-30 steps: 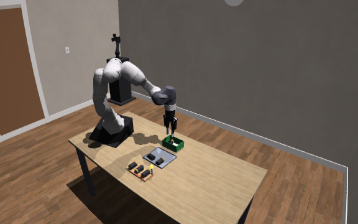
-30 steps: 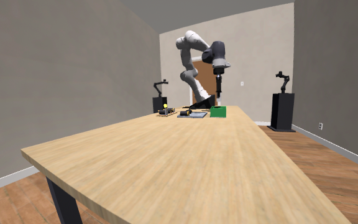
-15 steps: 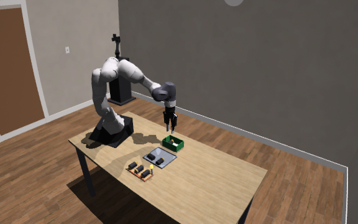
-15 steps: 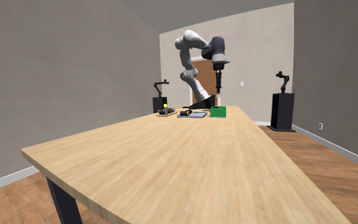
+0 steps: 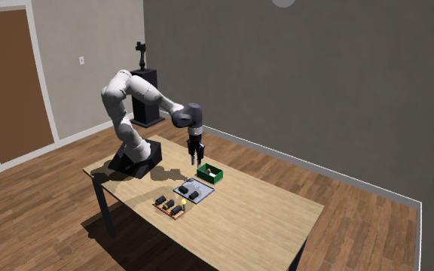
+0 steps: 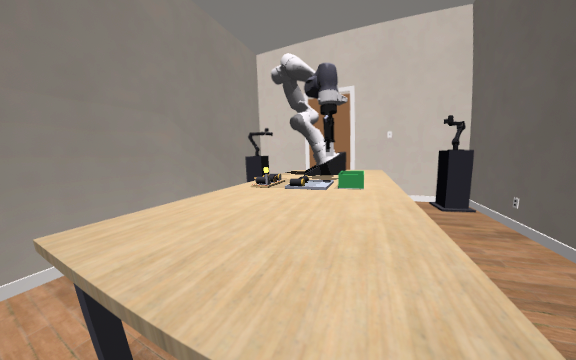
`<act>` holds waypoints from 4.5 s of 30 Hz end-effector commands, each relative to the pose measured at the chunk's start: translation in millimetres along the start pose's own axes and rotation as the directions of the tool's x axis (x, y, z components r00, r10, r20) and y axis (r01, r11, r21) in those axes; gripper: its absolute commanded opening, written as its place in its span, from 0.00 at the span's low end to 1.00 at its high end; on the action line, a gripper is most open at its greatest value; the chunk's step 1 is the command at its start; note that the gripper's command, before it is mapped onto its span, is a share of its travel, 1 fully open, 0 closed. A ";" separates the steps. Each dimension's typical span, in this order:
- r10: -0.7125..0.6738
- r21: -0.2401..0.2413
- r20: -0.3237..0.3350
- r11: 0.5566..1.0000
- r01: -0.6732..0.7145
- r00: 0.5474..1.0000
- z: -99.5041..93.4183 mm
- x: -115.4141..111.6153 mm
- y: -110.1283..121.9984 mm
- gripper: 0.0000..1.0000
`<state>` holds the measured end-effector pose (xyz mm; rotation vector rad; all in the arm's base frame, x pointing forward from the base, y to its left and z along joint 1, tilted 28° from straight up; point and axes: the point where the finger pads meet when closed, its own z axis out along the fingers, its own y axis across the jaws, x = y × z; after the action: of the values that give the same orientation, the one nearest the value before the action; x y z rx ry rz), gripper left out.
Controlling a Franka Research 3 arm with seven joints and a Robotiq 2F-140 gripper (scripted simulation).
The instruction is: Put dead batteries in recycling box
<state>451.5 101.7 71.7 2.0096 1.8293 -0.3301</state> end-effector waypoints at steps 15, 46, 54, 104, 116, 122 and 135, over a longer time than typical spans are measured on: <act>-0.026 -0.002 0.013 1.000 0.026 1.000 0.5 -128.0 6.5 0.29; 0.622 -0.010 0.009 0.783 -0.622 0.783 0.5 -130.7 6.6 0.29; 0.939 -0.013 0.002 0.343 -0.939 0.343 0.5 -130.7 6.6 0.29; 0.997 -0.013 -0.003 -0.079 -0.997 -0.079 72.0 -131.7 6.8 0.29; 0.997 -0.013 -0.003 -0.079 -0.997 -0.079 72.0 -131.7 6.8 0.29; 0.997 -0.013 -0.003 -0.079 -0.997 -0.079 72.0 -131.7 6.8 0.29; 0.997 -0.013 -0.003 -0.079 -0.997 -0.079 72.0 -132.3 8.0 0.29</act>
<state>448.9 -47.9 65.5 2.6611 -0.2228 0.1829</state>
